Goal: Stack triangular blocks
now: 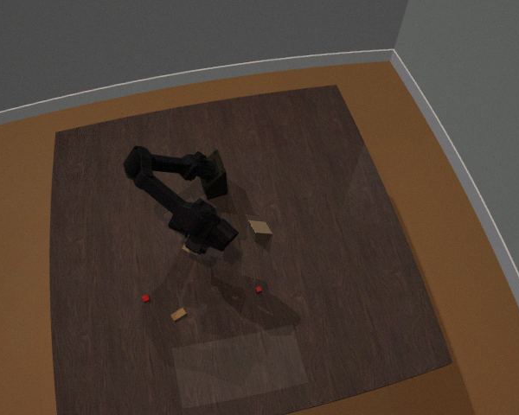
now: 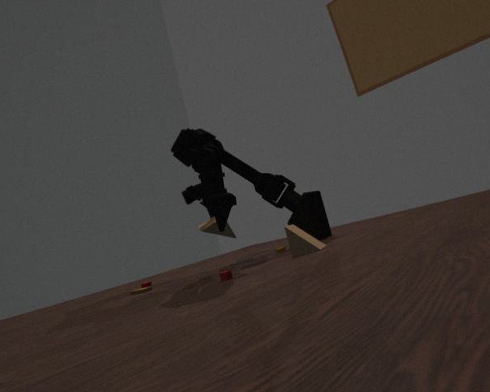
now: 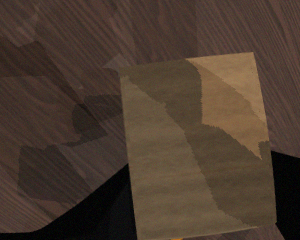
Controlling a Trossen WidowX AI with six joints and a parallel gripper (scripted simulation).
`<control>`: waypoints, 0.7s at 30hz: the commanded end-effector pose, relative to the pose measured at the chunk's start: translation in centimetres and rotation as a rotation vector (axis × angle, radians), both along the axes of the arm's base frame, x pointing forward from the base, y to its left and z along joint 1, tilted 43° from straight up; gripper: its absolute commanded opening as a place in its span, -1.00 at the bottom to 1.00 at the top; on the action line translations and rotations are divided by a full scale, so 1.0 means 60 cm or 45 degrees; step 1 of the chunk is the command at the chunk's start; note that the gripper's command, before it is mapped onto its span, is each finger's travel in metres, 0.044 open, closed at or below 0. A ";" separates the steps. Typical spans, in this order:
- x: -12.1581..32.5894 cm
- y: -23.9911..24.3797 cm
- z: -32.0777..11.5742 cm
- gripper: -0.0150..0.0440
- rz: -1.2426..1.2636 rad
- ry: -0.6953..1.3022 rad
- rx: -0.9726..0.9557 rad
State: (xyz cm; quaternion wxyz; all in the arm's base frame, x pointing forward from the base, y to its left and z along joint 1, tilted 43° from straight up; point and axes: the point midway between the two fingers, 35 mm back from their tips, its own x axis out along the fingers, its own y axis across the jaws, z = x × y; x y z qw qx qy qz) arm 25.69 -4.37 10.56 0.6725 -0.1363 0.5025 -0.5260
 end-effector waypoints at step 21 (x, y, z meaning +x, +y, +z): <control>-0.008 0.006 0.000 -0.49 -0.290 -0.981 -0.106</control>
